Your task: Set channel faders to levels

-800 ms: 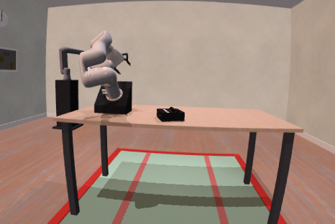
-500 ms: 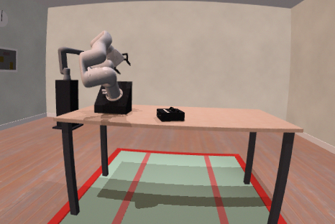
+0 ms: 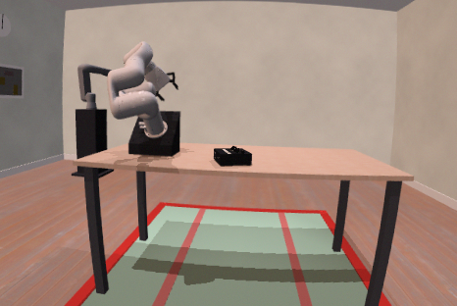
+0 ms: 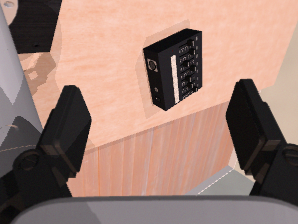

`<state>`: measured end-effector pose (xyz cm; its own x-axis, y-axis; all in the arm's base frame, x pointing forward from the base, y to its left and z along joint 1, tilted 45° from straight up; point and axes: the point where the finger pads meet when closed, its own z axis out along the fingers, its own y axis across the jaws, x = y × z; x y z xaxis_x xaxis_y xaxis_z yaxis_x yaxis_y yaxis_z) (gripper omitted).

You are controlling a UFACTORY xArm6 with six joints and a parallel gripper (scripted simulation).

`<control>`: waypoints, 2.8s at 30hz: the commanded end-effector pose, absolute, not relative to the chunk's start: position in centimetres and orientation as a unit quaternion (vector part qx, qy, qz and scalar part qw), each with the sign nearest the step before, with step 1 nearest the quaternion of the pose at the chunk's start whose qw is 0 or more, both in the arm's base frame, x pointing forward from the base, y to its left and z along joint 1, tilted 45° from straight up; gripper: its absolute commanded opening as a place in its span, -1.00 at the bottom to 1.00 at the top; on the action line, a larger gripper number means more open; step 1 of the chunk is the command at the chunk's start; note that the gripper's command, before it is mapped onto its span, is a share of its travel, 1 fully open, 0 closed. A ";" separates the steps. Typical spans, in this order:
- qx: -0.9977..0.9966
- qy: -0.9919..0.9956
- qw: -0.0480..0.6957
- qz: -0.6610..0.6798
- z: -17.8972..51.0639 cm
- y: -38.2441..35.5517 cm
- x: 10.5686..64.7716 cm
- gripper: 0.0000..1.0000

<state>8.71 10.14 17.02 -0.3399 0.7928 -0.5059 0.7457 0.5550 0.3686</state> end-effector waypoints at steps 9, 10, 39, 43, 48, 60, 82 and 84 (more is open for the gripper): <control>0.613 0.711 0.342 0.040 19.5 11.9 12.1 1.00; 0.613 0.711 0.342 0.040 19.5 11.9 12.1 1.00; 0.861 0.346 0.373 0.032 20.9 10.7 28.1 1.00; 0.875 0.305 0.375 0.029 20.5 9.7 30.1 1.00; 0.897 0.227 0.378 0.024 19.5 7.0 33.8 1.00; 0.916 0.127 0.381 0.015 17.8 2.4 38.0 1.00; 0.925 -0.001 0.381 0.002 14.7 -5.4 42.1 1.00; 0.925 -0.001 0.381 0.002 14.7 -5.4 42.1 1.00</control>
